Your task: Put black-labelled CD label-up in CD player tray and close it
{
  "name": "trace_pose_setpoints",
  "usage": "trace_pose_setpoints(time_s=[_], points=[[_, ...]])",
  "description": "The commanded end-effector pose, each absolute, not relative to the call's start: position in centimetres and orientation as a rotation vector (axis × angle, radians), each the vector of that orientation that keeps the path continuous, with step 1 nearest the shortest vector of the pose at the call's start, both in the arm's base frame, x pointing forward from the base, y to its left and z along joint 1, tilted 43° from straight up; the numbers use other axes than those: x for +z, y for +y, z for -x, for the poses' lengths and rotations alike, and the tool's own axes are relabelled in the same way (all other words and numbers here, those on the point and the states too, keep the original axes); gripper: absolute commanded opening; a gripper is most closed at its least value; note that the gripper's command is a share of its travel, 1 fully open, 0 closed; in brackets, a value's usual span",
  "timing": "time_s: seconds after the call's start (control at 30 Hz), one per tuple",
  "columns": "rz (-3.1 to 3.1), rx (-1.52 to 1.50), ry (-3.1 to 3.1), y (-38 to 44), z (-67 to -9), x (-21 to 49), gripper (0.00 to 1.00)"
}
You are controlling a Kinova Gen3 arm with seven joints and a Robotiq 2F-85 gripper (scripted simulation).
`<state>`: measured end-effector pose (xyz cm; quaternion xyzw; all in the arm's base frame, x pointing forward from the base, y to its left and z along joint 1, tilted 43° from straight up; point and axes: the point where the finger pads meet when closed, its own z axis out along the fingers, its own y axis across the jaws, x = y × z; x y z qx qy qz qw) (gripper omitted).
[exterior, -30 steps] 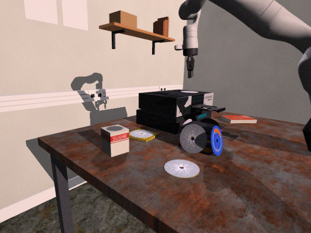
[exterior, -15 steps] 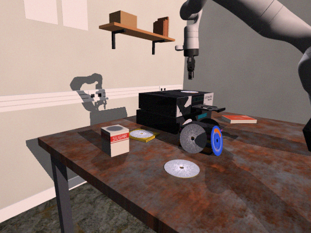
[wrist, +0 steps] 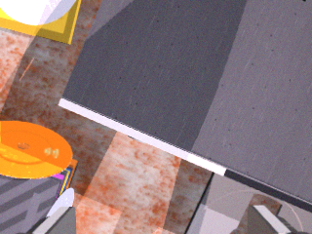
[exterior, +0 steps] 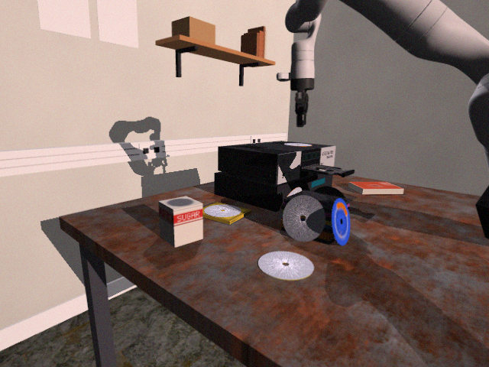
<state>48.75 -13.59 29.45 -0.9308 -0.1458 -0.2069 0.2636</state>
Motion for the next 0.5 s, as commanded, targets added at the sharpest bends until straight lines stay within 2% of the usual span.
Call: trace_pose_setpoints(time_s=[0.0, 0.47], points=[[2.511, -0.561, -0.378, -13.01, -48.31, 29.54, 1.0], [2.504, -0.559, -0.347, -12.16, -47.76, 29.4, 1.0]])
